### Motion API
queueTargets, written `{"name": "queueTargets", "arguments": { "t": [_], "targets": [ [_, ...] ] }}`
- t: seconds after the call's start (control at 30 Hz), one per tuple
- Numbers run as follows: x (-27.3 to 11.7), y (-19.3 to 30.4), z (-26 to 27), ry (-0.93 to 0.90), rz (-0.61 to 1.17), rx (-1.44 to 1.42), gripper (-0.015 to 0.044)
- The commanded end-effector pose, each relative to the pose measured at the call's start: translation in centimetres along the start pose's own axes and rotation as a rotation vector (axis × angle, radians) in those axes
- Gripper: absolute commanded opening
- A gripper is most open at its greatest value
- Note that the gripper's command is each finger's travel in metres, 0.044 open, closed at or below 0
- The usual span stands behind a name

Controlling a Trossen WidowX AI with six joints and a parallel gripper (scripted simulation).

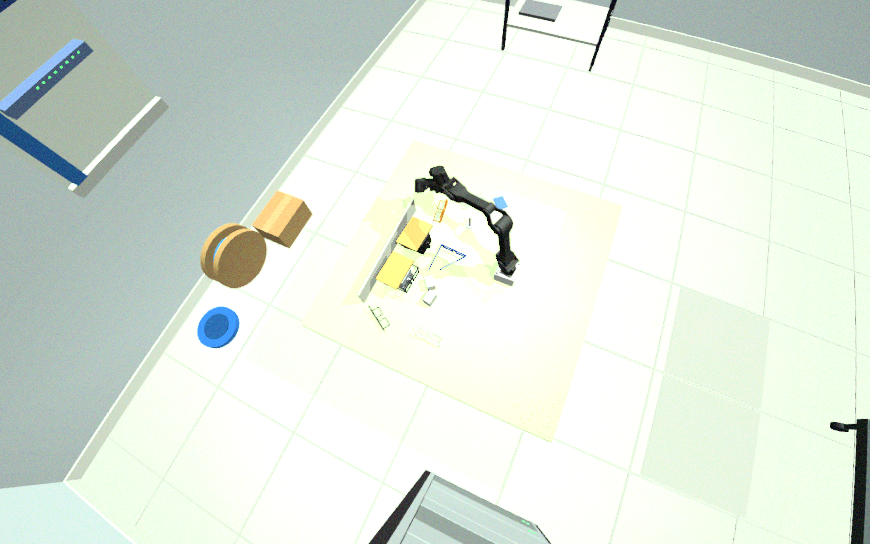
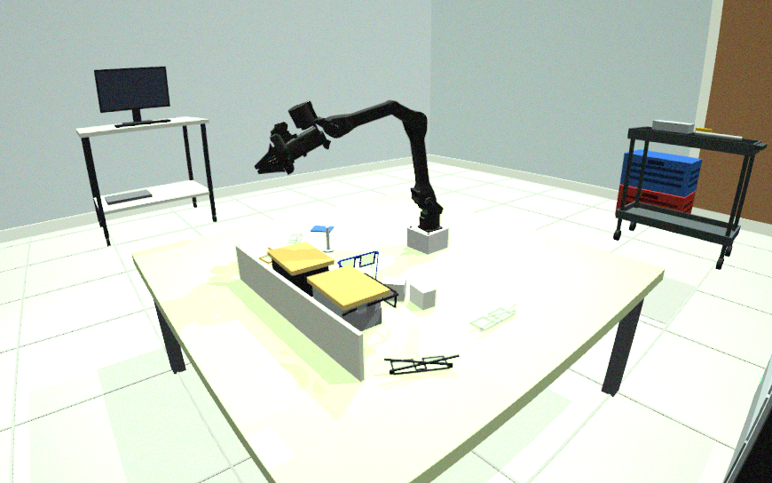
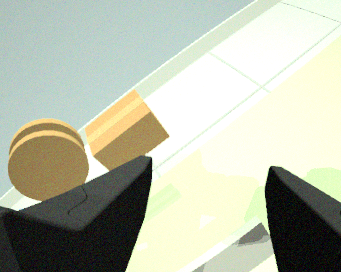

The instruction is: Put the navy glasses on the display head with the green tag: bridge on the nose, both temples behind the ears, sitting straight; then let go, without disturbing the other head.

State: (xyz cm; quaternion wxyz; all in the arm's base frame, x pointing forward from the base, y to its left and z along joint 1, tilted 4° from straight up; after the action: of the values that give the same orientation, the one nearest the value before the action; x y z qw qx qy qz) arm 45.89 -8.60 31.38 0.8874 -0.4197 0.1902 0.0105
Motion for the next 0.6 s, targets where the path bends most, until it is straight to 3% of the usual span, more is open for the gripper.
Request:
{"name": "queueTargets", "arguments": {
  "t": [0.0, 0.27, 0.57],
  "targets": [
    [0.7, 5.2, -0.9, 0.072, 0.180, -0.101, 0.0200],
    [-1.0, 16.1, -3.3, 0.185, 0.605, -0.366, 0.0200],
    [-7.0, 25.6, -6.5, 0.249, 1.131, -0.686, 0.0200]
  ]
}}
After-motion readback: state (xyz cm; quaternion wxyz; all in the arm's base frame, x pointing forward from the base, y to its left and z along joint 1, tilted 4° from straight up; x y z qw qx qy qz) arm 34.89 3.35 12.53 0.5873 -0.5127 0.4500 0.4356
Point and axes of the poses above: the point midway between the two fingers, 35 mm back from their tips, its own x axis out along the fingers, its own z axis across the jaws, y = z × x, the point moved 4 cm from there along -x, back along the fingers, and after that the axes turned 4 degrees about x, right-handed, at the moved point
